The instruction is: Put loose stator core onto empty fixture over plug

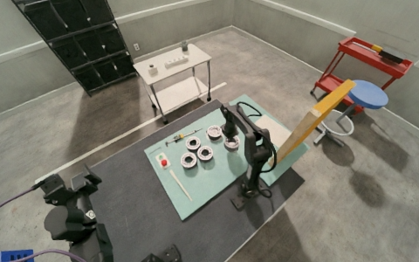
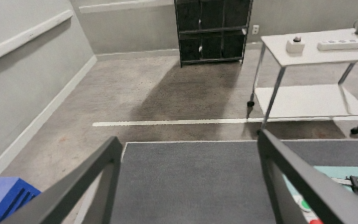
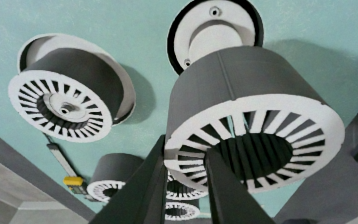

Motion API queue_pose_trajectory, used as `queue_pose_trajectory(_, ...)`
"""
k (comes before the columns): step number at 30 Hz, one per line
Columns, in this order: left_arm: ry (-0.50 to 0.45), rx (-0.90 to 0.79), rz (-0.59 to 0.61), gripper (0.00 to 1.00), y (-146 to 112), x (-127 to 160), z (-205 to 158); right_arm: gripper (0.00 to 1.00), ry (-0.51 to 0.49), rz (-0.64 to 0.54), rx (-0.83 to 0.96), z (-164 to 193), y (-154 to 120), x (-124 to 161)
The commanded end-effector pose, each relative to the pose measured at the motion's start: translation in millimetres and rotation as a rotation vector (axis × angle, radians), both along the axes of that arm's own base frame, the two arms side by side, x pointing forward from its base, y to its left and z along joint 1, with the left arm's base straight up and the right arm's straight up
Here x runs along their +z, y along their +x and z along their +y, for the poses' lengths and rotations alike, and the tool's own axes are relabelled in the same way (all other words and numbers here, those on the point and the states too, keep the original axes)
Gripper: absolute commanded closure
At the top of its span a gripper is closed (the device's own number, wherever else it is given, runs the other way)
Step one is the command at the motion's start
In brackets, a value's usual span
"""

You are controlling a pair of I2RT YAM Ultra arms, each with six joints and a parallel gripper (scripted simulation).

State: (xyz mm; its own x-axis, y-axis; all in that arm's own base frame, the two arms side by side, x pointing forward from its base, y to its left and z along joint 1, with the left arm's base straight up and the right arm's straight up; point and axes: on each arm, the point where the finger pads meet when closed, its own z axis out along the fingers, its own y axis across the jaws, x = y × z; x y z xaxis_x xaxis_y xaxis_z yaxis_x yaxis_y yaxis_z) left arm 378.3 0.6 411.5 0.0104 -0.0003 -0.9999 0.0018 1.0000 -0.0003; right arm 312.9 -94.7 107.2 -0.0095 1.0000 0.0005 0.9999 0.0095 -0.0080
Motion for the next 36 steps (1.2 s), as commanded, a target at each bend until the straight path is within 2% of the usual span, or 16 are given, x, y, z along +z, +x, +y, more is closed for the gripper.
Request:
queue_pose_trajectory(1,-0.006,-0.003,-0.082,0.00,-7.2,31.6,-0.6,1.00,-0.030,-0.034,-0.048,-17.1,5.5,27.9)
queue_pose_trajectory(10,-0.006,-0.003,-0.082,0.00,-7.2,31.6,-0.6,1.00,-0.038,-0.045,-0.118,-39.4,10.5,32.9)
queue_pose_trajectory(13,-0.006,-0.003,-0.082,0.00,-7.2,31.6,-0.6,1.00,-0.042,-0.084,-0.083,-26.9,15.6,44.3)
queue_pose_trajectory(16,-0.006,-0.003,-0.082,0.00,-7.2,31.6,-0.6,1.00,-0.042,-0.062,-0.088,-27.3,11.9,38.2)
queue_pose_trajectory(18,-0.006,-0.003,-0.082,0.00,-7.2,31.6,-0.6,1.00,-0.049,-0.083,-0.086,-27.3,13.4,44.8)
queue_pose_trajectory(21,-0.006,-0.003,-0.082,0.00,-7.2,31.6,-0.6,1.00,-0.050,-0.082,-0.103,-36.4,8.1,45.0)
queue_pose_trajectory(28,-0.006,-0.003,-0.082,0.00,-7.2,31.6,-0.6,1.00,-0.047,-0.077,-0.083,-25.0,9.0,42.4)
queue_pose_trajectory(34,-0.006,-0.003,-0.082,0.00,-7.2,31.6,-0.6,1.00,-0.050,-0.083,-0.090,-29.2,5.2,43.2)
queue_pose_trajectory(35,-0.006,-0.003,-0.082,0.00,-7.2,31.6,-0.6,1.00,-0.033,-0.032,-0.091,-26.5,-6.5,28.6)
queue_pose_trajectory(36,-0.006,-0.003,-0.082,0.00,-7.2,31.6,-0.6,1.00,-0.036,-0.039,-0.093,-27.9,-4.8,30.0)
